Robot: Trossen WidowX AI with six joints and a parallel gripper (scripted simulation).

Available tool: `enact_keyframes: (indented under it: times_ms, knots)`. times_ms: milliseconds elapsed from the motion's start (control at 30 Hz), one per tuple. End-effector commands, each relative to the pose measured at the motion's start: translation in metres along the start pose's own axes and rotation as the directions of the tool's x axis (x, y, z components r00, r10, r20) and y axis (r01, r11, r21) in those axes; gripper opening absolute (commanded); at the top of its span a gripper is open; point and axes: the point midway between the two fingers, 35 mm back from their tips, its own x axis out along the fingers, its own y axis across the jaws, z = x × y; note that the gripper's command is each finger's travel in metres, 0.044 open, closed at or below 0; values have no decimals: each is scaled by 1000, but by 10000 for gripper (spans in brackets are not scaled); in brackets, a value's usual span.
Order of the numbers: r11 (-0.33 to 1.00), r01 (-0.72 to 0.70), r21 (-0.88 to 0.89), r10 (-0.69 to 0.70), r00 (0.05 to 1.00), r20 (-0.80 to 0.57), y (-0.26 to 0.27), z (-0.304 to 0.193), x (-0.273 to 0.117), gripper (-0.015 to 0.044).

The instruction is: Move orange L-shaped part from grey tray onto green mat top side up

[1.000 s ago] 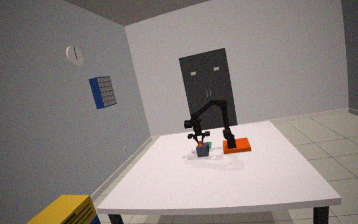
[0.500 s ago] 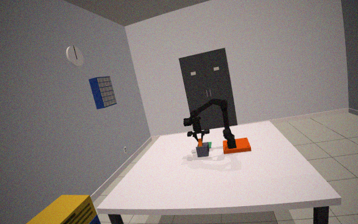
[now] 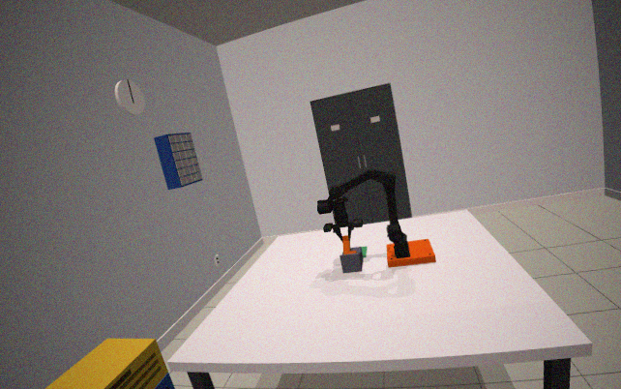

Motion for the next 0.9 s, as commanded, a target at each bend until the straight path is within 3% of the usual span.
enact_keyframes:
  times_ms: [0,867]
  knots:
    - [1000,-8,3,8,1000,-5,0,-1,-9,0]
    - [1000,-7,3,7,1000,-4,0,6,-33,0]
